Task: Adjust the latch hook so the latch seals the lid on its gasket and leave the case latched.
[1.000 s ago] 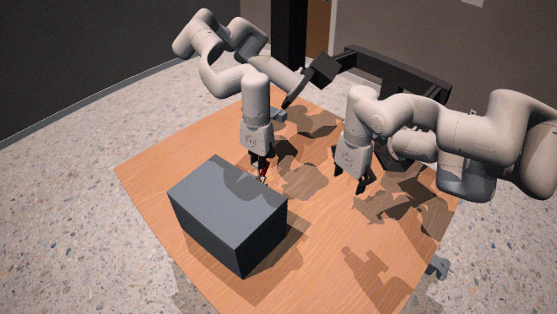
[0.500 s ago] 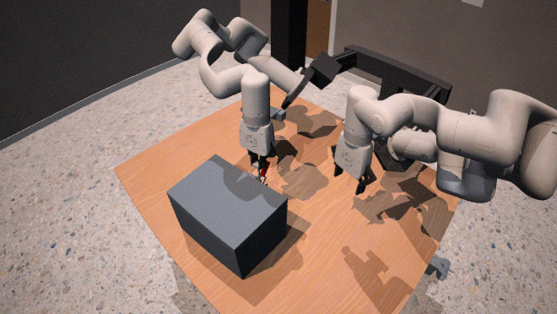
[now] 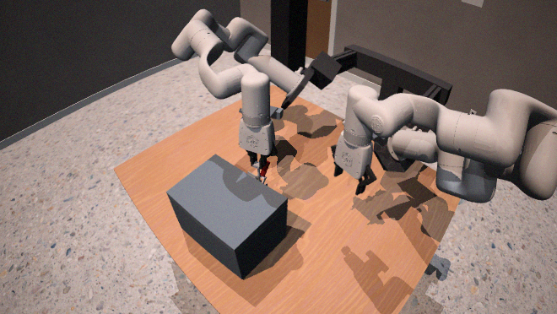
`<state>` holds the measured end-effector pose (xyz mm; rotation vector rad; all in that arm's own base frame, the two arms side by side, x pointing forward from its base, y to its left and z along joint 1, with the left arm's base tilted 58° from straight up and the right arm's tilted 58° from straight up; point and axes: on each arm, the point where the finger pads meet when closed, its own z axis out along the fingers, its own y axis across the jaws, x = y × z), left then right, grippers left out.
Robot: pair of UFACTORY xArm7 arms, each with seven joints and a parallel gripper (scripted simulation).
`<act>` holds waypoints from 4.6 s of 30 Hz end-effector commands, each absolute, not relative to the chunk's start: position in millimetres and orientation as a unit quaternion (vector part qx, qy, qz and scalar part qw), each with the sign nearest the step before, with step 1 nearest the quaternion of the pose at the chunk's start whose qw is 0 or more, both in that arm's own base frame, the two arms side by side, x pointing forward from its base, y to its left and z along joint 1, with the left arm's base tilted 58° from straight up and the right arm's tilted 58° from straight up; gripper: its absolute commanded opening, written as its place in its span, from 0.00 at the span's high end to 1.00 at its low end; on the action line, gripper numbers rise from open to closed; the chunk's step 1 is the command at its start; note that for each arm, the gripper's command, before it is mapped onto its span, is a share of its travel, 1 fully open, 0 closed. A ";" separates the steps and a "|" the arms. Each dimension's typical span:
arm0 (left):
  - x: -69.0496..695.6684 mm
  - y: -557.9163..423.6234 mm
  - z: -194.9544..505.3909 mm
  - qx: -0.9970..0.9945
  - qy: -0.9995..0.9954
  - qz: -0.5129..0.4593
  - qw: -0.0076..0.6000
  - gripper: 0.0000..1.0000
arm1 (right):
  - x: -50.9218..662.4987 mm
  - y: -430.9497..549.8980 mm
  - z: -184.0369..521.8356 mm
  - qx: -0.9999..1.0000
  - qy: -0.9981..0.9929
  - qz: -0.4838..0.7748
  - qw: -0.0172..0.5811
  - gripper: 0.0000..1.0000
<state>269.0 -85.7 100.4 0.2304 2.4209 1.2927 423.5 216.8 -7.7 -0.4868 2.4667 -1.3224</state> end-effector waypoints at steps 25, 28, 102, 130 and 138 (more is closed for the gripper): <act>269.3 -87.3 100.8 0.083 0.863 0.459 0.194 0.00 | 423.1 219.0 -7.1 -0.384 0.787 -0.482 0.028 0.76; 269.3 -87.3 100.8 0.083 0.863 0.459 0.194 0.00 | 423.1 219.0 -7.1 -0.416 0.771 -0.483 0.008 0.76; 269.3 -87.3 100.8 0.083 0.863 0.459 0.194 0.00 | 422.9 219.4 -6.8 -0.863 -0.147 -0.163 -0.455 0.76; 269.3 -87.3 100.8 0.083 0.863 0.459 0.194 0.00 | 422.8 219.6 -6.7 -0.677 -0.555 0.084 -0.476 0.76; 269.3 -87.3 100.8 0.083 0.863 0.459 0.194 0.00 | 422.8 219.6 -6.7 -0.609 -0.629 0.138 -0.463 0.76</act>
